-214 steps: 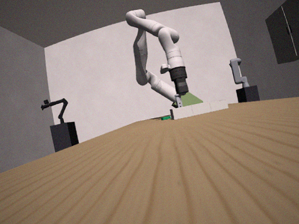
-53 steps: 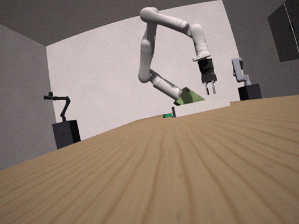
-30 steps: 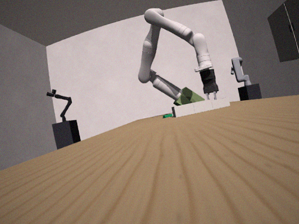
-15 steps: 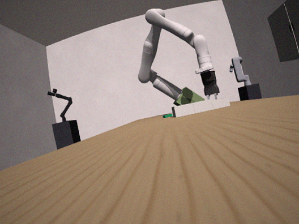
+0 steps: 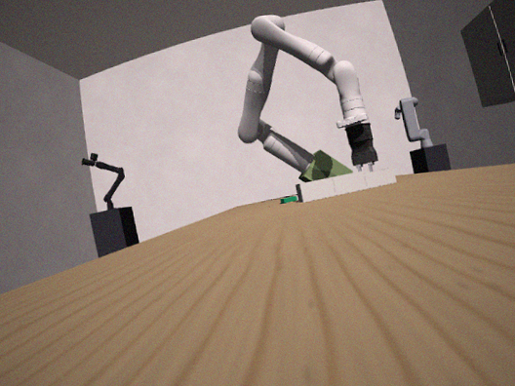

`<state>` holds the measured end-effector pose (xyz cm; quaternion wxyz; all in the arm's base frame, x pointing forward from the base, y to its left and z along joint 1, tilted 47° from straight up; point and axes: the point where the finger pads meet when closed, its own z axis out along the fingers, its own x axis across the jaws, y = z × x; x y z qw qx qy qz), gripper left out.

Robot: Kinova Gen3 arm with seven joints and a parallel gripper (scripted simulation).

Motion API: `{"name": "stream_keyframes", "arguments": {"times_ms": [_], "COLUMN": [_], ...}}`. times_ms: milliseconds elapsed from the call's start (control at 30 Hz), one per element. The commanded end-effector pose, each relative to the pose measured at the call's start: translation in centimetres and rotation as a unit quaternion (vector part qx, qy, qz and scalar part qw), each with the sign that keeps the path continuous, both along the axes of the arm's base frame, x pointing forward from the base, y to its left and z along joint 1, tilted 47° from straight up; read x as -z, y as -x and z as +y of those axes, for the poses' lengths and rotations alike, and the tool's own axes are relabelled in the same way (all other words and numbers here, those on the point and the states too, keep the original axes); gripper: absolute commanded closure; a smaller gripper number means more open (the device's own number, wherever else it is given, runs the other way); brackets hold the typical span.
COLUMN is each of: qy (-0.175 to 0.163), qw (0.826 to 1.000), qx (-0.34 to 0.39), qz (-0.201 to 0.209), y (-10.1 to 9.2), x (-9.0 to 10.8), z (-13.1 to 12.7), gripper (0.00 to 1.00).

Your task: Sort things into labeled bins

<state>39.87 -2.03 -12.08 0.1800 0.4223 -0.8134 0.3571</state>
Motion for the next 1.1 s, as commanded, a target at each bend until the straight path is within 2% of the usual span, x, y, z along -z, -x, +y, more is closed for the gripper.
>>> {"name": "stream_keyframes", "arguments": {"times_ms": [0, 967, 1067], "qy": [-0.001, -0.001, -0.001], "qw": [1.0, 1.0, 1.0], "qx": [-0.001, -0.001, -0.001], "qz": [-0.001, -0.001, -0.001], "y": [-0.05, -0.05, -0.04], "x": [-0.02, -0.02, -0.7], "z": [0.1, 0.1, 0.83], "gripper": [0.66, 0.66, 0.66]}}
